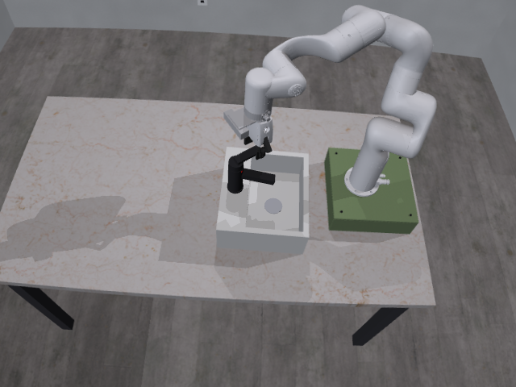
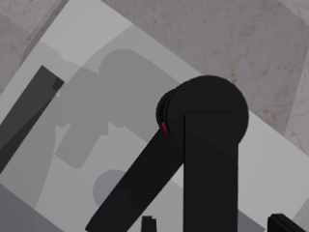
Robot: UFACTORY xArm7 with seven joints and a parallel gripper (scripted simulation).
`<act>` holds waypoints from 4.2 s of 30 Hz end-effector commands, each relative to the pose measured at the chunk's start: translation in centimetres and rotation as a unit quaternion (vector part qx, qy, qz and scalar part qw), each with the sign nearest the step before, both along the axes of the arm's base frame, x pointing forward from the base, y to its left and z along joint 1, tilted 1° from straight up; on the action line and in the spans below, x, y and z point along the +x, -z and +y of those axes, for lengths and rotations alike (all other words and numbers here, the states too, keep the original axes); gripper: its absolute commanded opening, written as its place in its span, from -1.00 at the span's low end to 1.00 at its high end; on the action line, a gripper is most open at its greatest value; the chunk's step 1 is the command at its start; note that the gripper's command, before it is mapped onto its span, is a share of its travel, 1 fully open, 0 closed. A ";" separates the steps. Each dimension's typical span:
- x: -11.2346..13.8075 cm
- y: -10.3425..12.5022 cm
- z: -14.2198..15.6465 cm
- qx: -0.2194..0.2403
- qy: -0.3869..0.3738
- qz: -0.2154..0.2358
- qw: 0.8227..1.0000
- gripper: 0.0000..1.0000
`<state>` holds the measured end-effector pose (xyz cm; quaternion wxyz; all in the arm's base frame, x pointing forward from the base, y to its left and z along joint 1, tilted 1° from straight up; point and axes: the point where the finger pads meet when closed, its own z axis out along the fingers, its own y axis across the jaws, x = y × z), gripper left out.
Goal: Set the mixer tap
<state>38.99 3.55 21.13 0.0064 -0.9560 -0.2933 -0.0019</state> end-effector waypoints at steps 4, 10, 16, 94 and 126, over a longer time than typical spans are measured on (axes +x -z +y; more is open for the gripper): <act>0.1 0.6 0.0 0.000 0.000 -0.002 1.000 0.34; 0.1 1.2 0.1 0.000 0.000 -0.002 1.000 0.34; 0.1 1.6 0.1 0.000 0.000 -0.002 1.000 0.34; 0.1 2.5 0.1 0.000 0.000 -0.002 1.000 -1.00; 1.2 2.5 -1.1 0.000 -0.120 -0.004 0.993 0.34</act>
